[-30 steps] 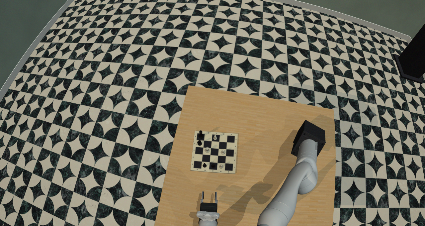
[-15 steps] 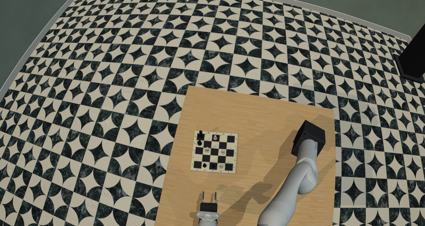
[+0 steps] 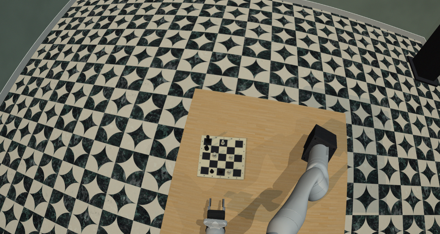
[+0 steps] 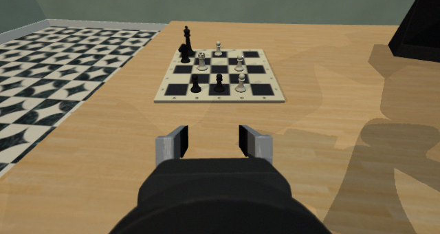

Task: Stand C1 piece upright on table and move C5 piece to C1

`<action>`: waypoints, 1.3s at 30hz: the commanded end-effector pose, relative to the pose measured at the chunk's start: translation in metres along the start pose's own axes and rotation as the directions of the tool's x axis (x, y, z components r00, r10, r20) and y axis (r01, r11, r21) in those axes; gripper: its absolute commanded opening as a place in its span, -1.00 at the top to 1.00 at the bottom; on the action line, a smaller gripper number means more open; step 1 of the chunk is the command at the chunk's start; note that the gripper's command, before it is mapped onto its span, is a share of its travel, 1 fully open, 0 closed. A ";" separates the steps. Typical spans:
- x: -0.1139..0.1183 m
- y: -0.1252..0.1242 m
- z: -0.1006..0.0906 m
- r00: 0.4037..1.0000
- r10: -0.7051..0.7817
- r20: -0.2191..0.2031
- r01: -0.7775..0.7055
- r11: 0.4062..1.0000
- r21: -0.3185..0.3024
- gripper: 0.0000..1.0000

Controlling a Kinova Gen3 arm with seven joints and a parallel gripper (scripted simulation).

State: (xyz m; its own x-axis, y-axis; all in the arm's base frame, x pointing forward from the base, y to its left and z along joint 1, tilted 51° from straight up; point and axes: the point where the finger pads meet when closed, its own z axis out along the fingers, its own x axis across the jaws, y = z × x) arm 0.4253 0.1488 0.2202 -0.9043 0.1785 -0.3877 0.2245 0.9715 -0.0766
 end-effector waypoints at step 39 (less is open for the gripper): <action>0.002 -0.075 -0.049 0.999 0.037 -0.026 -0.037 0.999 0.005 -1.00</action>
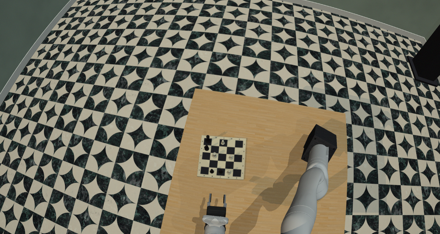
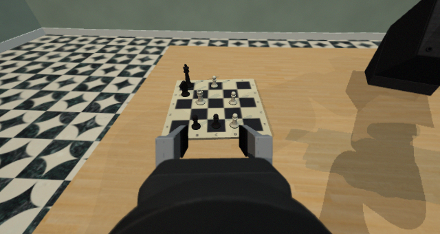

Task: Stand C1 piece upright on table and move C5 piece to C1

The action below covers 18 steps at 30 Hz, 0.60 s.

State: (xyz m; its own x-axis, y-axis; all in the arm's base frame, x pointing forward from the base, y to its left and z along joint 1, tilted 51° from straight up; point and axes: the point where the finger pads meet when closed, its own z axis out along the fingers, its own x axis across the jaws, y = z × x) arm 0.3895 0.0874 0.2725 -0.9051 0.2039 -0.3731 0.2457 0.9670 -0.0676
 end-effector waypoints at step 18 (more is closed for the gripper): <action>0.042 -0.032 0.049 0.883 0.417 -0.215 -0.411 0.909 0.075 -1.00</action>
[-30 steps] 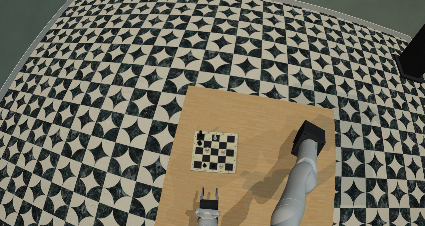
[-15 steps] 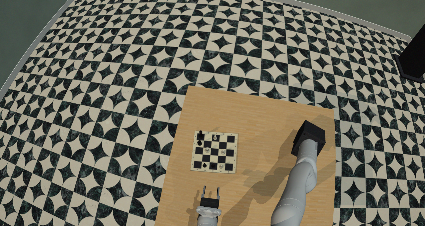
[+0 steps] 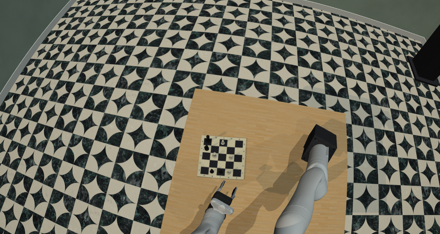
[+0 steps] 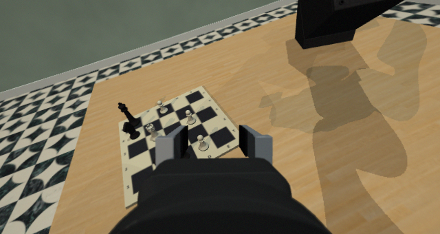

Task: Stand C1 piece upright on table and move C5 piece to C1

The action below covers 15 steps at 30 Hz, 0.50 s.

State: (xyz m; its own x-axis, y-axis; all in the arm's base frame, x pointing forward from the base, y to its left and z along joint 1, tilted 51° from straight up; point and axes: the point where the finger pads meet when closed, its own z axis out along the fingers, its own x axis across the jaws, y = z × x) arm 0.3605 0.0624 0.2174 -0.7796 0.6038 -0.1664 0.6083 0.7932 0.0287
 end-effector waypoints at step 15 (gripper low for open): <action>0.003 -0.013 0.016 0.988 0.137 -0.065 -0.136 0.991 0.020 -1.00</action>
State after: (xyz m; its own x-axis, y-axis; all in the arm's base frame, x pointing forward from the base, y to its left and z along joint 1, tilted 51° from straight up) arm 0.3532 0.0570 0.2031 -0.7063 0.7007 -0.1007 0.7013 0.7120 0.0361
